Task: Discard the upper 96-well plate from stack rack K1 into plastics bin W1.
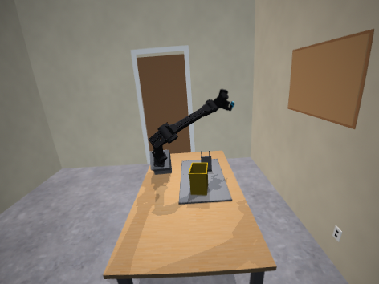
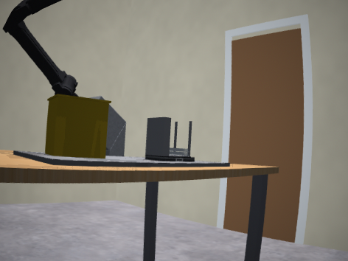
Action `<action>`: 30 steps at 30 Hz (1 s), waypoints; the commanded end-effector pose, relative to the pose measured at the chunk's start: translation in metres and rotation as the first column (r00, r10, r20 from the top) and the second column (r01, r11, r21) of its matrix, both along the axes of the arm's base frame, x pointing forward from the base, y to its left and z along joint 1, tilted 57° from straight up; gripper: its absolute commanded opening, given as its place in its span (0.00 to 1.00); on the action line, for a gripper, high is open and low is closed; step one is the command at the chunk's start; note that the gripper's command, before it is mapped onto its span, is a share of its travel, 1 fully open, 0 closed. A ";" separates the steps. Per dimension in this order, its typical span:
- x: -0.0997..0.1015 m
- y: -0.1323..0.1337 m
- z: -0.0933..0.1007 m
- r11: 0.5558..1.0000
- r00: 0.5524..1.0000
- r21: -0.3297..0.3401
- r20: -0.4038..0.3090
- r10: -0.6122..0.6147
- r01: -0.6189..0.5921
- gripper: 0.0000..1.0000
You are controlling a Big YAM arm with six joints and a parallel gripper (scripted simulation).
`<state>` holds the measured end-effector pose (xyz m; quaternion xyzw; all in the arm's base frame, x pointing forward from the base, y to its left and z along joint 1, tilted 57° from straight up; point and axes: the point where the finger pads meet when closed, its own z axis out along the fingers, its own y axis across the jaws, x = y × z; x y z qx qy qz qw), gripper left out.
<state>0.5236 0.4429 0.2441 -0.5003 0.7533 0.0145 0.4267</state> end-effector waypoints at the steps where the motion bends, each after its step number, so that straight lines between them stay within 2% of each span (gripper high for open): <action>1: 0.004 0.015 0.015 1.000 1.000 -0.017 0.012 0.022 -0.021 1.00; 2: -0.004 0.022 0.010 0.999 1.000 -0.045 -0.004 0.029 -0.029 1.00; 3: 0.003 0.013 0.006 0.999 1.000 -0.045 -0.004 0.013 -0.013 1.00; 4: 0.001 -0.004 -0.023 0.997 0.999 -0.073 -0.036 -0.002 0.000 1.00; 5: 0.007 -0.007 -0.024 0.998 1.000 -0.054 -0.017 -0.009 0.008 1.00; 7: 0.006 -0.011 -0.023 0.999 1.000 -0.042 -0.006 -0.006 0.006 1.00; 9: 0.007 -0.012 -0.040 0.999 1.000 -0.050 -0.016 -0.006 0.005 1.00; 10: 0.007 -0.013 -0.041 0.999 1.000 -0.051 -0.016 -0.006 0.005 1.00; 11: 0.003 -0.018 -0.054 0.994 0.998 -0.105 -0.055 -0.020 0.014 1.00; 12: 0.014 -0.011 -0.032 0.995 0.999 -0.101 -0.032 -0.028 0.025 1.00; 13: 0.013 -0.012 -0.037 0.991 0.998 -0.130 -0.047 -0.036 0.030 1.00; 15: -0.001 0.002 -0.046 0.982 0.997 -0.186 -0.075 -0.025 0.011 1.00; 16: 0.004 -0.006 -0.051 0.982 0.996 -0.187 -0.075 -0.038 0.023 1.00; 18: 0.004 -0.006 -0.051 0.982 0.996 -0.187 -0.075 -0.038 0.023 1.00; 19: -0.002 -0.024 -0.081 0.976 0.993 -0.217 -0.109 -0.052 0.027 1.00; 20: 0.004 -0.027 -0.069 0.982 0.995 -0.186 -0.077 -0.056 0.041 1.00; 23: 0.002 -0.033 -0.078 0.983 0.996 -0.180 -0.074 -0.054 0.040 1.00; 24: 0.002 -0.033 -0.087 0.982 0.995 -0.186 -0.081 -0.054 0.038 1.00; 25: -0.002 -0.040 -0.106 0.968 0.990 -0.249 -0.123 -0.071 0.038 1.00; 27: 0.009 -0.033 -0.090 0.960 0.990 -0.274 -0.112 -0.087 0.053 1.00; 29: -0.003 -0.024 -0.099 0.943 0.987 -0.331 -0.136 -0.083 0.033 1.00; 30: 0.002 -0.033 -0.104 0.942 0.986 -0.332 -0.136 -0.095 0.045 1.00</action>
